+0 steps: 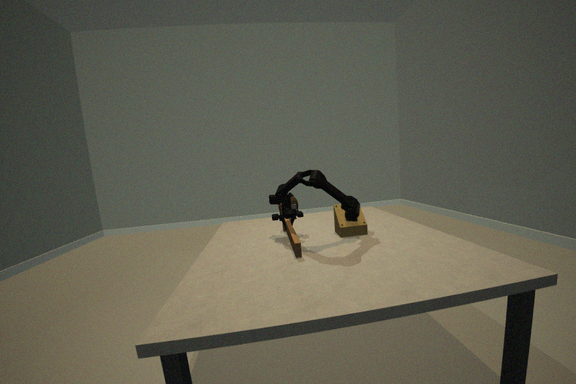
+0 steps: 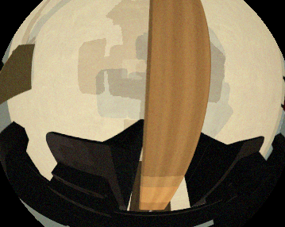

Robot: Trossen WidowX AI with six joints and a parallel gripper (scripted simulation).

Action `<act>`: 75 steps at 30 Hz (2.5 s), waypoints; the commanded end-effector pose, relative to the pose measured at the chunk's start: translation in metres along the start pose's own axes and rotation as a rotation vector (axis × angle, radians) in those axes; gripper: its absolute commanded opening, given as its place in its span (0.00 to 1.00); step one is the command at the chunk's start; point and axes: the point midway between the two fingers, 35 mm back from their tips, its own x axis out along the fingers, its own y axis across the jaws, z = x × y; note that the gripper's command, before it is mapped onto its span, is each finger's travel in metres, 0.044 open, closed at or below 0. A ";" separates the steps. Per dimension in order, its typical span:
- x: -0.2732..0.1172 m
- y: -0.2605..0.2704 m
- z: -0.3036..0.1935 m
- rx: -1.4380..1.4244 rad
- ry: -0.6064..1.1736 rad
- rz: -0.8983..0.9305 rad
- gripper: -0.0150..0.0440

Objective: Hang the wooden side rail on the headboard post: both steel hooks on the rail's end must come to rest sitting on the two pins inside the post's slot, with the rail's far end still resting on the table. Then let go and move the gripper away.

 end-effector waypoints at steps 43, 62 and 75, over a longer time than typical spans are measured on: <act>-0.005 -0.001 -0.007 -0.005 0.008 -0.009 0.25; -0.004 -0.002 -0.009 -0.005 0.008 -0.009 0.25; -0.002 -0.002 -0.009 -0.005 0.008 -0.009 0.25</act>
